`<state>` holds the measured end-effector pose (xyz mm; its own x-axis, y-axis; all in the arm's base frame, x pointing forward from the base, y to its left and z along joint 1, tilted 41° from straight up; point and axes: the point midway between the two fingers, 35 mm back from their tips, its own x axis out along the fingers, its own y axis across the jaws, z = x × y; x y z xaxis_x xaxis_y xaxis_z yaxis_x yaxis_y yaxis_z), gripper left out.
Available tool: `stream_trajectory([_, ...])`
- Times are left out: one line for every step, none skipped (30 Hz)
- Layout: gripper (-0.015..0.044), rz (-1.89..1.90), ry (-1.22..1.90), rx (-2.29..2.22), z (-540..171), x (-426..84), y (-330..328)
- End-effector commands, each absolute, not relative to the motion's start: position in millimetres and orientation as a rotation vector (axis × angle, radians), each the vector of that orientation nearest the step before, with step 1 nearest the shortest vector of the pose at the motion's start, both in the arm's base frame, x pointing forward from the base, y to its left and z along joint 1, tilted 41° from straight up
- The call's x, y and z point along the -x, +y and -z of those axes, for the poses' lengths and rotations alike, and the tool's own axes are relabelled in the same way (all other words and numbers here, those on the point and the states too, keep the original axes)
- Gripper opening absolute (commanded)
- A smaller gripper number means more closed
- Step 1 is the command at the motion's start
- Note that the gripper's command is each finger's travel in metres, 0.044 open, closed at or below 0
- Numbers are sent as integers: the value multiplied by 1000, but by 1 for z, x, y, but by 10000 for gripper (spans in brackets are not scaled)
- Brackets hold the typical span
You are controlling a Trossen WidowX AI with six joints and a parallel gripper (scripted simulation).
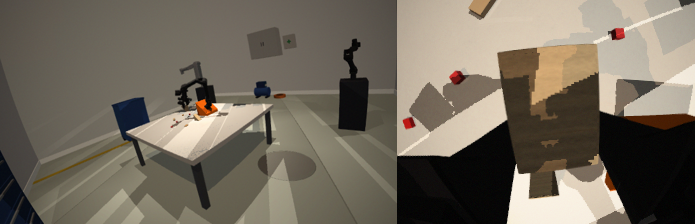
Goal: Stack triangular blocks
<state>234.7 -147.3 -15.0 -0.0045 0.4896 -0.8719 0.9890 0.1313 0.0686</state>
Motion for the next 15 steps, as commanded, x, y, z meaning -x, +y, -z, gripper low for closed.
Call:
stream_trajectory([0, 792, 1600, -1474, -3, -242, -137])
stream_trajectory([0, 792, 1599, -1474, -7, -244, -134])
stream_trajectory([0, 792, 1599, -1474, -11, -245, -131])
stream_trajectory([0, 793, 1598, -1474, -14, -246, -128])
stream_trajectory([0, 793, 1598, -1474, -18, -247, -125])
stream_trajectory([0, 793, 1598, -1474, -22, -249, -122])
stream_trajectory([0, 793, 1597, -1474, -26, -250, -119])
stream_trajectory([0, 793, 1597, -1474, -30, -251, -116])
stream_trajectory([0, 793, 1597, -1474, -33, -252, -113])
stream_trajectory([0, 793, 1597, -1474, -37, -252, -110])
stream_trajectory([0, 793, 1596, -1474, -41, -253, -107])
stream_trajectory([0, 793, 1596, -1474, -45, -254, -104])
stream_trajectory([0, 793, 1596, -1474, -48, -254, -101])
stream_trajectory([0, 793, 1596, -1475, -52, -255, -97])
stream_trajectory([0, 792, 1596, -1475, -56, -255, -94])
